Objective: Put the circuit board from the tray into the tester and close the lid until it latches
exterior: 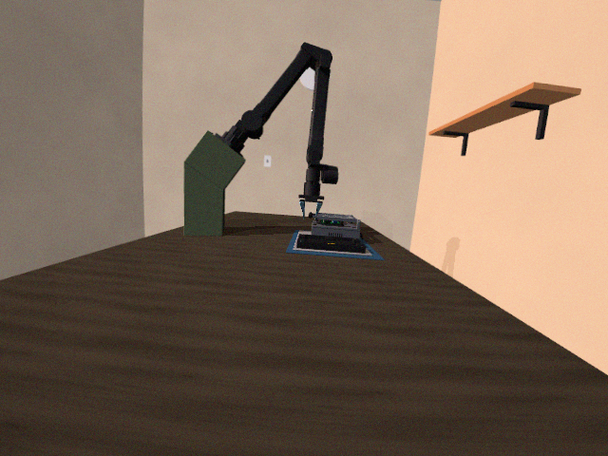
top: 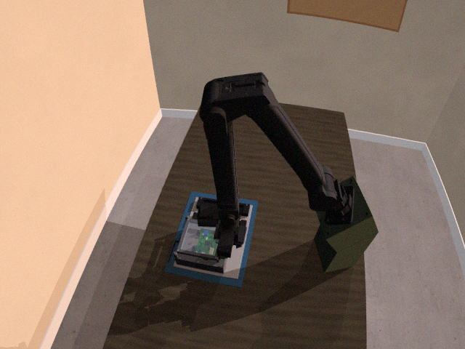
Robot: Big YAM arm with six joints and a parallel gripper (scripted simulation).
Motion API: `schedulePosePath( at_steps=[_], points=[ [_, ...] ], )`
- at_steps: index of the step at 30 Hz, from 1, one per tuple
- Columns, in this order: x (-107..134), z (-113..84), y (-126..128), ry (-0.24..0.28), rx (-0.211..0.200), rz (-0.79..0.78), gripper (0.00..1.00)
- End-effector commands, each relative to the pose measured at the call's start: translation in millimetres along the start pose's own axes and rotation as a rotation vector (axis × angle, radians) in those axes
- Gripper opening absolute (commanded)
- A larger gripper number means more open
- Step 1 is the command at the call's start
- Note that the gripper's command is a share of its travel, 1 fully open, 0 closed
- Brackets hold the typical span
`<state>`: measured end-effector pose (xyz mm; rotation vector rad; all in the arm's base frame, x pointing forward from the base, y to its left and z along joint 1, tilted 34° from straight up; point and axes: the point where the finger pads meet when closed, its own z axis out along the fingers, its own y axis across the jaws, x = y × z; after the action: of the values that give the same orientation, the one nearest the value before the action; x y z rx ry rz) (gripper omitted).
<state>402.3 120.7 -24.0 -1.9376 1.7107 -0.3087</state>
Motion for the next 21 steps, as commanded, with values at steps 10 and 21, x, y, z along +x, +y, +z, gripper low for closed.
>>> schedulePosePath(
  at_steps=[10, 21],
  points=[
    [-4.2, -1.4, -0.3, -0.006, -0.002, -0.009, 0.48],
    [-4.0, -8.0, -1.9, -0.007, 0.004, -0.010, 0.48]
  ],
)
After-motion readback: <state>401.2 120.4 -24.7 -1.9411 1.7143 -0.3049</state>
